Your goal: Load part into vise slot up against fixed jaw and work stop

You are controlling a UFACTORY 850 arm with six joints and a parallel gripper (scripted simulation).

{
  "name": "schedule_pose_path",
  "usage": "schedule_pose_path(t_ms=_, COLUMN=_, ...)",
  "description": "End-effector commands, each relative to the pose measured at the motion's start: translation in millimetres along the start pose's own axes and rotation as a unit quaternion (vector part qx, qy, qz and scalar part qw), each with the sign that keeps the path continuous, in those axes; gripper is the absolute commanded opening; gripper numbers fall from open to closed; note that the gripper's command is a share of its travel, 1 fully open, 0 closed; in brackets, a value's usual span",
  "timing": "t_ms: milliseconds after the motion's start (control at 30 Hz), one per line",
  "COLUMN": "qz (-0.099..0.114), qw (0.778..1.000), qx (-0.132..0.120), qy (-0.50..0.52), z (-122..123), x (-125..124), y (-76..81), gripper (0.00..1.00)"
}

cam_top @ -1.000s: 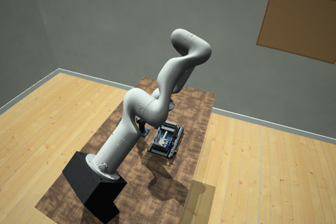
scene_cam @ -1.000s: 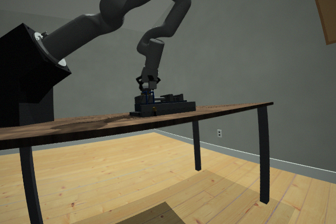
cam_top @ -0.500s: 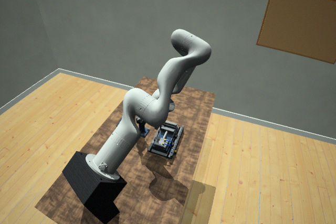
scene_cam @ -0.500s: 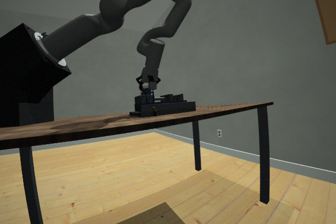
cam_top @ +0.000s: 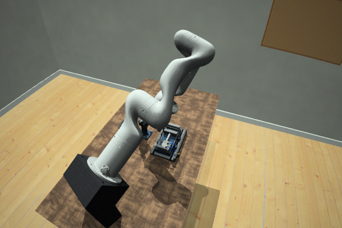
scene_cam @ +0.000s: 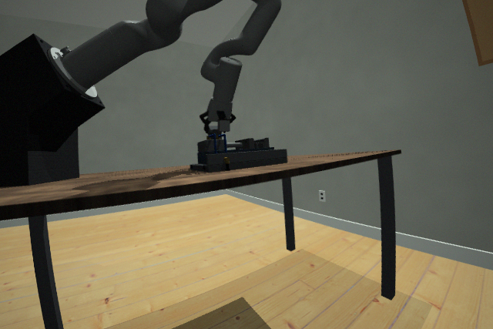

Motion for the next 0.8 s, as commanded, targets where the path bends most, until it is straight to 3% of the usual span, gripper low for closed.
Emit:
schedule_pose_path(t_ms=0, qz=0.0, qw=1.0, qx=0.0, qy=0.0, z=0.2, x=-0.1, y=0.1, gripper=0.89)
schedule_pose_path(t_ms=400, qz=0.0, qw=1.0, qx=0.0, qy=0.0, z=0.2, x=-0.1, y=0.1, gripper=0.89)
schedule_pose_path(t_ms=433, qz=0.0, qw=1.0, qx=0.0, qy=0.0, z=0.2, x=-0.1, y=0.1, gripper=0.0)
schedule_pose_path(t_ms=767, qz=0.0, qw=1.0, qx=0.0, qy=0.0, z=0.2, x=-0.1, y=0.1, gripper=0.0)
Point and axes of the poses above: the point where the finger pads meet when closed, its own y axis back along the fingers, its own x axis across the jaws, z = x × y, the point moved 4 cm from there along y, back along the fingers, and after that the axes turned 5 degrees about -y, right-handed, at the moved point
